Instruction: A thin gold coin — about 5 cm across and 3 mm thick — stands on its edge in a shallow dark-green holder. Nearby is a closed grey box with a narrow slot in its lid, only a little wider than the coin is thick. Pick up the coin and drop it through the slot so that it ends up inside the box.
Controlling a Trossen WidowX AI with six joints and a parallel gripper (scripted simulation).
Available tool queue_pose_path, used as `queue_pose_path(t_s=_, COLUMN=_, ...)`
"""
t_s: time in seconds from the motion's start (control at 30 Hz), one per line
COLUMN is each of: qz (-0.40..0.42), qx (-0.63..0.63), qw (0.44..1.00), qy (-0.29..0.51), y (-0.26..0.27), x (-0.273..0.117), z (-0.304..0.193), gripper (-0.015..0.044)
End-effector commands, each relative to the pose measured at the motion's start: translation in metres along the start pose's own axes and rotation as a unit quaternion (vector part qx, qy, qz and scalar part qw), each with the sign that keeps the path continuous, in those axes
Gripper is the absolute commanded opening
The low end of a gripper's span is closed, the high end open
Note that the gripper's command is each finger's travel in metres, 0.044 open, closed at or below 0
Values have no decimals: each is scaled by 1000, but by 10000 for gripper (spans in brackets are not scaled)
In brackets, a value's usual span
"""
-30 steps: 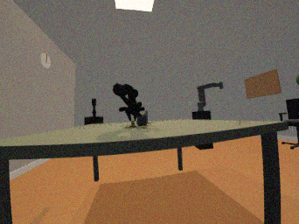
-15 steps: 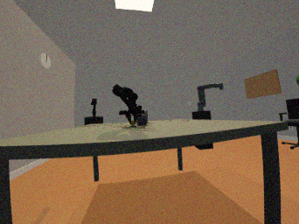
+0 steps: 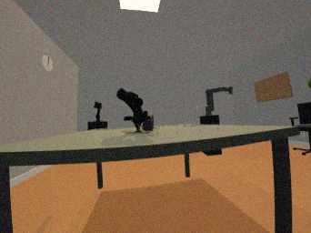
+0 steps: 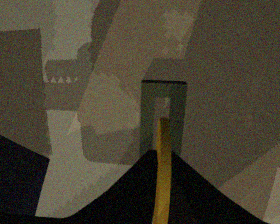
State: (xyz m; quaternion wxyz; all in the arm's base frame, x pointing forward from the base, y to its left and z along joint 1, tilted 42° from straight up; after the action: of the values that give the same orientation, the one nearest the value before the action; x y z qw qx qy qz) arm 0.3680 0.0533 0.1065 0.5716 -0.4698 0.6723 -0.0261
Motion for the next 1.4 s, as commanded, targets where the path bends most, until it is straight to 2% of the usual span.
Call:
queue_pose_path(t_s=0.0, qz=-2, qx=-2, qw=1000, qy=0, y=0, x=0, z=0, gripper=0)
queue_pose_path(t_s=0.23, qz=-1, qx=-2, qw=1000, qy=0, y=0, x=-3, z=1, gripper=0)
queue_pose_path(t_s=1.37, qz=1, qx=-2, qw=1000, qy=-1, y=1, x=-91, z=1, gripper=0)
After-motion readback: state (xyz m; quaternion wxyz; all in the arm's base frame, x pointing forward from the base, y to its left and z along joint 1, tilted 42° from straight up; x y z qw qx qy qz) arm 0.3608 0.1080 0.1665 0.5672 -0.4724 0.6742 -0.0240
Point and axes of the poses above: the point midway between the two fingers, 35 mm back from their tips, its own x axis out along the fingers, its own y axis across the jaws, z = x × y, the point moved 10 cm from there along -x, back along the fingers, and after that the axes turned 2 degrees about -x, right-handed, at the moved point
